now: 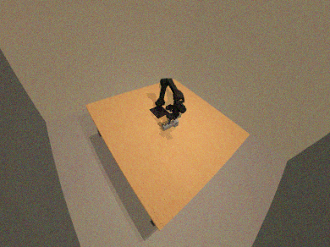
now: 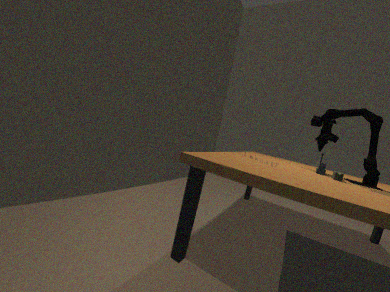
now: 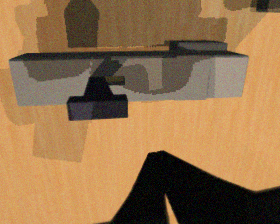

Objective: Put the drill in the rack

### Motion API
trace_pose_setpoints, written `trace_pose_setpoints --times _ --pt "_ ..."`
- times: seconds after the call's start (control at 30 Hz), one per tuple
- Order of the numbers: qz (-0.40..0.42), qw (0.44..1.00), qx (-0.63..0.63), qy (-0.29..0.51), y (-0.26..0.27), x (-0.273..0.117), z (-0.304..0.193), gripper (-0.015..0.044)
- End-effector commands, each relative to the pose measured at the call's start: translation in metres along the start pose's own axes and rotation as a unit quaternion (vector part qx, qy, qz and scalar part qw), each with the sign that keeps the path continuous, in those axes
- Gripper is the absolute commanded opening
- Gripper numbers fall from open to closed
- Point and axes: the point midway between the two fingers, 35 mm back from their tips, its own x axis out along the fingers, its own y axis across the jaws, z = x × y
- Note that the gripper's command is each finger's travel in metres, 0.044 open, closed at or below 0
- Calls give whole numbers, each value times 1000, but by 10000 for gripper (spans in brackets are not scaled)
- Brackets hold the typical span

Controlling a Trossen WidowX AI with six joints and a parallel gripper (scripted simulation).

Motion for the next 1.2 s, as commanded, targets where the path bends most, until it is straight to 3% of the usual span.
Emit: trace_pose_setpoints --times 0.0,1.17 --pt "16 997 66 -47 24 -6 26 0" --pt "16 997 66 -47 24 15 25 0"
